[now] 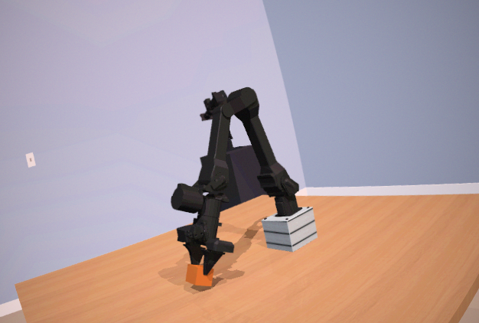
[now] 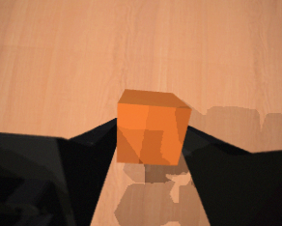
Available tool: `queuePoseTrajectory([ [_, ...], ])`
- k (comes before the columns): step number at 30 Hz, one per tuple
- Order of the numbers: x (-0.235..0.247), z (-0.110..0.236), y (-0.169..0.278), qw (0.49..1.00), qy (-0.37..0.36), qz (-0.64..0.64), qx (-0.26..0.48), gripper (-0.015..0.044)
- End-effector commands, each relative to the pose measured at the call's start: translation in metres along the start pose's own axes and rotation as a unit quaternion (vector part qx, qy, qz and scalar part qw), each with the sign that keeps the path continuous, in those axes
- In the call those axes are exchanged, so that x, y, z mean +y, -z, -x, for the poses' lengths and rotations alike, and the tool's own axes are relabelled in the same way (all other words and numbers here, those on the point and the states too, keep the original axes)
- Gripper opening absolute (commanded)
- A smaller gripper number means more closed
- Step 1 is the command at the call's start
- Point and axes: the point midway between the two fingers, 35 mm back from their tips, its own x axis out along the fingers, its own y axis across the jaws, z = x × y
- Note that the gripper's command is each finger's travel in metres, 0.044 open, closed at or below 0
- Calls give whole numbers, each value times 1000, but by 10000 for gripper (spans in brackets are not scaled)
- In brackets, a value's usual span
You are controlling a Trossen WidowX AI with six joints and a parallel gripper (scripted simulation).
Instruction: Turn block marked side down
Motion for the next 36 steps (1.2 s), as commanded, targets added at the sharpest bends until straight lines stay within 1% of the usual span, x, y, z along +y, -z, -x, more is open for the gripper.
queuePoseTrajectory([
  [1, -1, 4, -3, 1000, 2, 3, -17, 0],
  [5, -1, -1, -4, 1000, 2, 3, -27, 0],
  [13, 0, -20, -3, 997, 1, 3, -80, 0],
  [20, 1, -31, 0, 992, 0, 3, -126, 0],
  [28, 0, -35, 5, 984, 0, 3, -178, 0],
  [36, 0, -31, 10, 973, 0, 6, -231, 0],
])
